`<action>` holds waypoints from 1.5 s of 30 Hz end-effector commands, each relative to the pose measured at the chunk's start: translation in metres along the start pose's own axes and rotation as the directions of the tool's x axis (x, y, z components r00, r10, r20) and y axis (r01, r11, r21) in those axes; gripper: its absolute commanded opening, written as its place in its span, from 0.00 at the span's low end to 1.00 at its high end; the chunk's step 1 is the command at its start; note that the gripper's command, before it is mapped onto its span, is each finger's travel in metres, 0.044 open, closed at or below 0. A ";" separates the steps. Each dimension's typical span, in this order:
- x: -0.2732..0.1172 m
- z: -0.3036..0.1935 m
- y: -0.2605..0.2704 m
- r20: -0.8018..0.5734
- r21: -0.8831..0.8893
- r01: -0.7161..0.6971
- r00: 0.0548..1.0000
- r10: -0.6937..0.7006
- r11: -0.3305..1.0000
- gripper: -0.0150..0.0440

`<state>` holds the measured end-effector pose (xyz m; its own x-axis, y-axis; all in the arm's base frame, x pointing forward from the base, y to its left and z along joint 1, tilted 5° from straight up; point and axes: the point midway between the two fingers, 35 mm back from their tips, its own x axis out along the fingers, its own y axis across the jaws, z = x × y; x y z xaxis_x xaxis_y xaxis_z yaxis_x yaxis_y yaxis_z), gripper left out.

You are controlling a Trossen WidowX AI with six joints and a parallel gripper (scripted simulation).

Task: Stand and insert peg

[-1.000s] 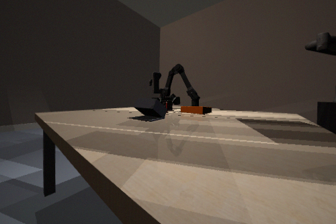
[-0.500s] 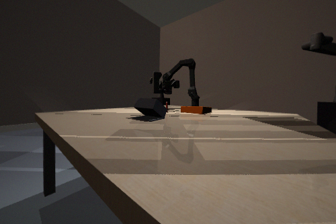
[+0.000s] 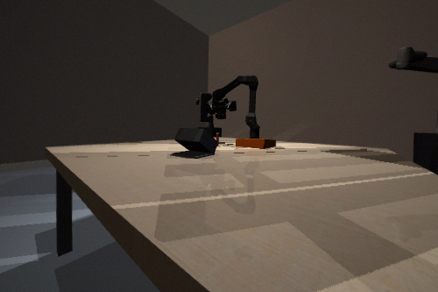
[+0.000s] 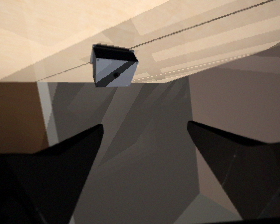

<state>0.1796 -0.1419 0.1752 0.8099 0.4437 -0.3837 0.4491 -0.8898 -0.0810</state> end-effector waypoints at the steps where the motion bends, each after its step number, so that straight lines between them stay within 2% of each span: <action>1: 0.009 0.009 -0.007 0.111 0.026 0.076 0.991 -0.078 0.997 1.00; 10: 0.023 0.031 -0.017 0.364 0.094 0.177 0.910 -0.199 0.980 1.00; 20: 0.029 0.051 -0.017 0.638 0.136 0.176 0.737 -0.222 0.975 1.00; 30: 0.032 0.060 -0.005 0.836 0.081 0.095 0.535 -0.120 0.992 1.00; 39: 0.034 0.055 0.015 0.937 -0.054 -0.044 0.342 0.066 0.998 1.00; 45: 0.034 0.053 0.018 0.944 -0.084 -0.069 0.313 0.102 0.994 1.00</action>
<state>0.1937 -0.1455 0.1103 -0.0502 -0.0153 -0.9986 0.4348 -0.9005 -0.0081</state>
